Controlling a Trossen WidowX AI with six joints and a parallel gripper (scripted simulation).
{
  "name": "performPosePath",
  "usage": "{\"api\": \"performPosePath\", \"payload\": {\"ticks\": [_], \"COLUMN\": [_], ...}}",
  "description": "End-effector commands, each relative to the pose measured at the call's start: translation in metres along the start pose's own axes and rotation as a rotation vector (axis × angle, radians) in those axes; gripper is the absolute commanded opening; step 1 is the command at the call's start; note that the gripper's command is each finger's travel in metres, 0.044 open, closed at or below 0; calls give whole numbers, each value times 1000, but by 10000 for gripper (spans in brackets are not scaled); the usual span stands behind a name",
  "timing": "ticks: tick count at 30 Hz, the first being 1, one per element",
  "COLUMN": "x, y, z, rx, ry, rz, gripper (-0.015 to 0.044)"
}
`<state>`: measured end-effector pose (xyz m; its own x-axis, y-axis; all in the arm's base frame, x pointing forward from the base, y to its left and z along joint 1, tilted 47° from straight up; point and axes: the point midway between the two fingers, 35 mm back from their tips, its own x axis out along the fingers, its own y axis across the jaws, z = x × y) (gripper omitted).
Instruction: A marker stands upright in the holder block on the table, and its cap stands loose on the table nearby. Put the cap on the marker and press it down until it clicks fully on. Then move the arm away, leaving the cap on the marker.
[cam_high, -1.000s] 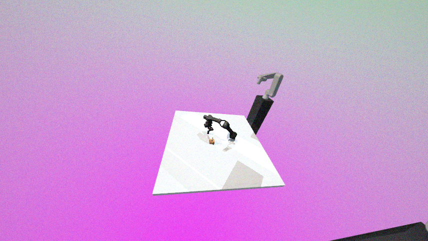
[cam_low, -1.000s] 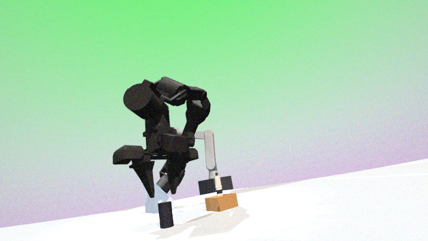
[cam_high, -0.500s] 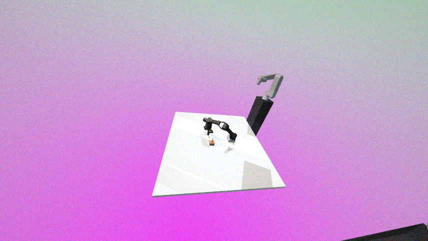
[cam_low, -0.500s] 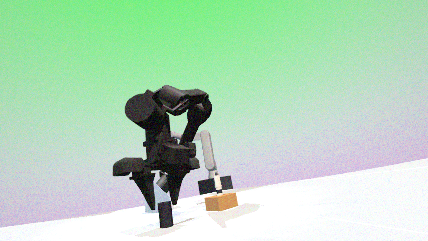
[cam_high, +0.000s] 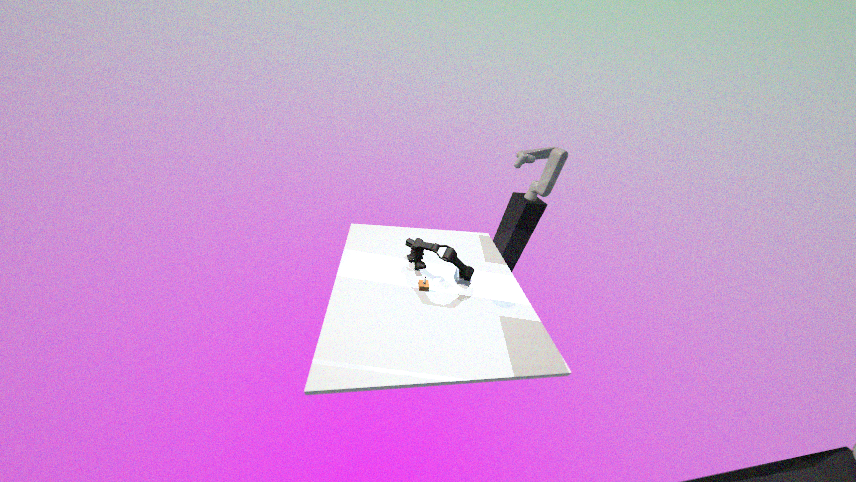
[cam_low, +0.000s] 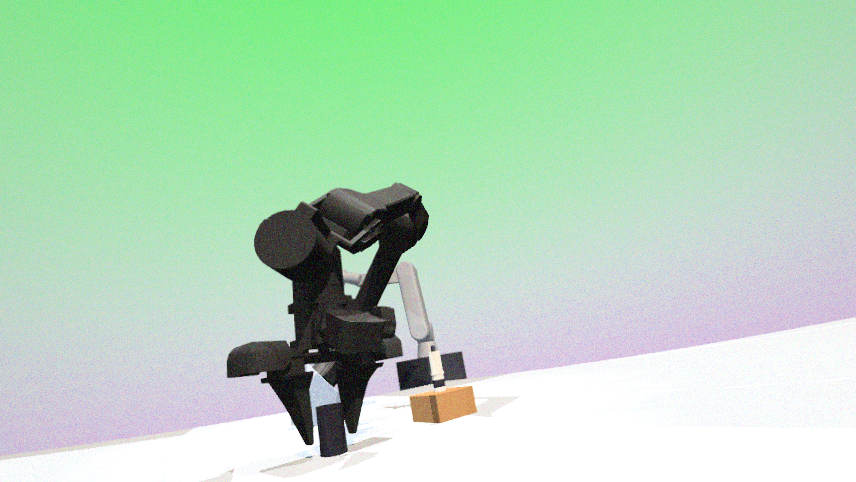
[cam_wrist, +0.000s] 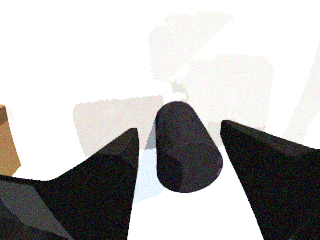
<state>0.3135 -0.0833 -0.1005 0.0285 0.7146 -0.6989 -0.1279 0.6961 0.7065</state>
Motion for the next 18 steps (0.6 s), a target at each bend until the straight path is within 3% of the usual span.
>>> {"api": "performPosePath", "payload": {"ticks": [1, 4, 13, 16, 18], "x": [3, 3, 3, -1, -8], "y": [1, 1, 1, 0, 0], "z": [-1, -1, -1, 0, 0], "rx": [8, 8, 8, 8, 8], "ry": [-3, -3, -3, -3, -2], "rz": [3, 3, 3, 3, 2], "gripper": [215, 136, 76, 0, 0]}}
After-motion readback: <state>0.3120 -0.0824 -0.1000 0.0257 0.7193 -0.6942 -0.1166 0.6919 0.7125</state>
